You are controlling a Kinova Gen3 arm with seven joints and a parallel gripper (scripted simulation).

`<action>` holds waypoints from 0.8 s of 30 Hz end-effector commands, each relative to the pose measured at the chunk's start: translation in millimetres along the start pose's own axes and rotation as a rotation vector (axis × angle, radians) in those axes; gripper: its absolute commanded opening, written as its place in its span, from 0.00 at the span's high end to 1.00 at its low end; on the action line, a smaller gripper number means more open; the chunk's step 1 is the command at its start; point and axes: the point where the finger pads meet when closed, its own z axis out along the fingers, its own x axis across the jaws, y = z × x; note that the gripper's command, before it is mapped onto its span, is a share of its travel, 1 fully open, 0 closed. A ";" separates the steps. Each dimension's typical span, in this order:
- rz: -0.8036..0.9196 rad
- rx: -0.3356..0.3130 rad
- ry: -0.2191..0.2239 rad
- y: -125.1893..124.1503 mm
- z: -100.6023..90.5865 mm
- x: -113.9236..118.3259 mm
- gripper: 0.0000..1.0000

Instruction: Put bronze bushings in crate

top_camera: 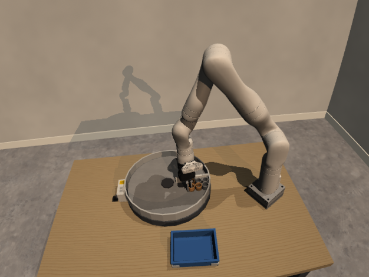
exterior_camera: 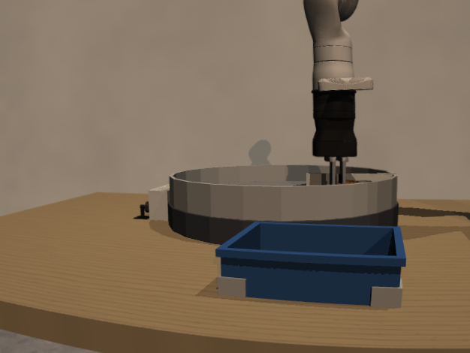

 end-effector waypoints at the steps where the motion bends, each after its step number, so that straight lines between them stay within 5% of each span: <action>1: 0.000 -0.001 0.001 0.1 -0.4 0.5 1.00; 24: 0.000 -0.001 0.001 0.2 -10.9 0.4 1.00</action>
